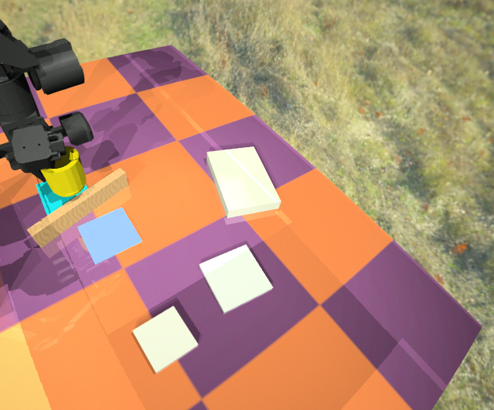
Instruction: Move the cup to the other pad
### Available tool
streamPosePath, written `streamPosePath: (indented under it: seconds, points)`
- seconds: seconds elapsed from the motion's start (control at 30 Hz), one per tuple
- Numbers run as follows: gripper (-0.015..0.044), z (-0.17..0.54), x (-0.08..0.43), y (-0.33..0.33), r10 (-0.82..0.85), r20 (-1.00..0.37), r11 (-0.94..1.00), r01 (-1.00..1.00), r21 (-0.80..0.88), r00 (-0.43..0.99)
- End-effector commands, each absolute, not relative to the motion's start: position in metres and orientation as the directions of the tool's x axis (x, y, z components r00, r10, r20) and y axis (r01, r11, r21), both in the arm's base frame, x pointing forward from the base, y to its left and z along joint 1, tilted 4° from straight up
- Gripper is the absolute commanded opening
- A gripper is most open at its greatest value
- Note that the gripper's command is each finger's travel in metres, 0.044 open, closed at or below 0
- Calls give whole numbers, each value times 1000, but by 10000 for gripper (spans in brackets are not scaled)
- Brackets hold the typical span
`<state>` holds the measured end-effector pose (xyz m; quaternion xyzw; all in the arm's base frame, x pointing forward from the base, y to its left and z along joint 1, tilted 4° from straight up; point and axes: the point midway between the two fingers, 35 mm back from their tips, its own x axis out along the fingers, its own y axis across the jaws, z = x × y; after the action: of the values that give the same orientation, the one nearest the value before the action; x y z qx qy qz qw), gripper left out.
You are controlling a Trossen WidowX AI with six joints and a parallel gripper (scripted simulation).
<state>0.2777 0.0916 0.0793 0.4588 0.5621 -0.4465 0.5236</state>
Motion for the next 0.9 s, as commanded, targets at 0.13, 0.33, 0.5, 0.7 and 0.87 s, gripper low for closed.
streamPosePath:
  seconds: [0.13, 0.33, 0.5, 0.7, 0.87]
  points:
    - [0, 84, 270, 107, 57, -998, 174, 985, -13, -23]
    - [0, 85, 264, 119, 58, -998, 174, 985, -13, -24]
    - [0, 87, 259, 129, 59, -998, 174, 985, -13, -24]
    - [0, 90, 253, 140, 60, -998, 175, 985, -14, -25]
    - [0, 89, 251, 144, 61, -998, 175, 985, -14, -25]
